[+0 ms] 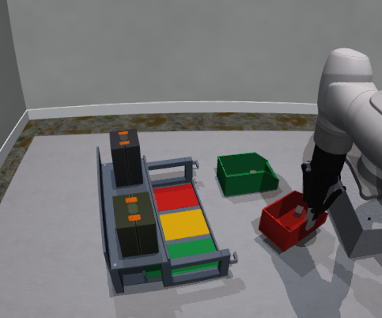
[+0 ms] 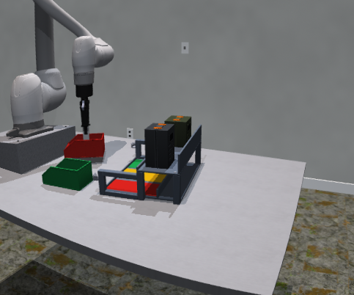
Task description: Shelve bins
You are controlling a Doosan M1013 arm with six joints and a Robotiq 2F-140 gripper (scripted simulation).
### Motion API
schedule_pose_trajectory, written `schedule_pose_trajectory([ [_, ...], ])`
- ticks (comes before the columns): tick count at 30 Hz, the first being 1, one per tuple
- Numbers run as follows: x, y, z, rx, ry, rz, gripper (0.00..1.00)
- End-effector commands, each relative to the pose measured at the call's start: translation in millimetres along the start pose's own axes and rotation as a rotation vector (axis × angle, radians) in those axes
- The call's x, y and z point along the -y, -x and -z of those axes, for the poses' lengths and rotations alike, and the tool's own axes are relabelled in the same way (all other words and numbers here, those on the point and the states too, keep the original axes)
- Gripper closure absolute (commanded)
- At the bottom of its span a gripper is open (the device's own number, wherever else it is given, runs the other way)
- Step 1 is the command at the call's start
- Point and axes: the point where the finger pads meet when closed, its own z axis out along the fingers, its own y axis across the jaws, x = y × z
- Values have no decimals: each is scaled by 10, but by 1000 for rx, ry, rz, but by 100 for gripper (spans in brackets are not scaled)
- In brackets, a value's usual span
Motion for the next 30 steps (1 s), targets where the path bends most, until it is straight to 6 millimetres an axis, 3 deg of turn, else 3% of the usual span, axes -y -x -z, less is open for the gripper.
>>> schedule_pose_trajectory([
  [1,0,0,1,0,0,0,90],
  [30,144,65,1,0,0,-39,90],
])
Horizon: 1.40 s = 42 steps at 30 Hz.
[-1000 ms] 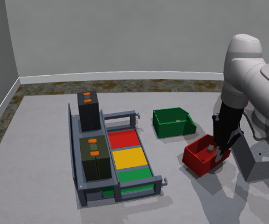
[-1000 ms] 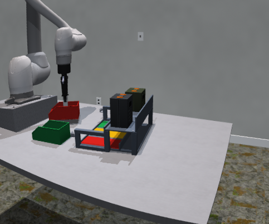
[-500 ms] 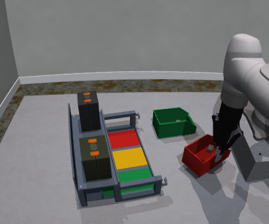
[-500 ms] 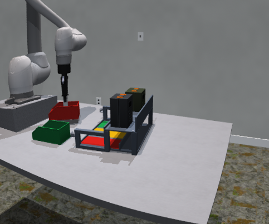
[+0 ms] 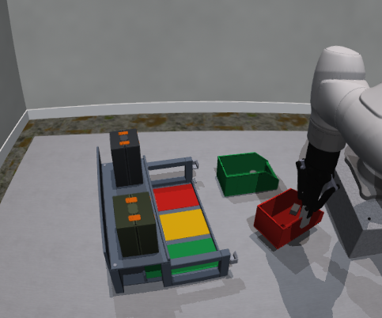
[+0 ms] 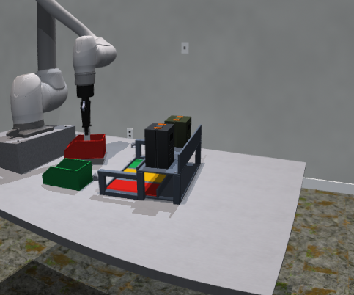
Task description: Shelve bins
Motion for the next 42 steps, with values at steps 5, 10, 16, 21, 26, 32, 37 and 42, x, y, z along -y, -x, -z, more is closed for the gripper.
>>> schedule_pose_trajectory([
  [5,99,48,0,0,0,-27,90],
  [10,217,106,0,0,0,-60,90],
  [16,356,175,1,0,0,-99,90],
  [21,477,234,1,0,0,-133,90],
  [26,634,312,1,0,0,-176,90],
  [32,817,401,2,0,0,-227,90],
  [37,900,442,2,0,0,-250,90],
  [42,1017,500,2,0,0,-283,90],
])
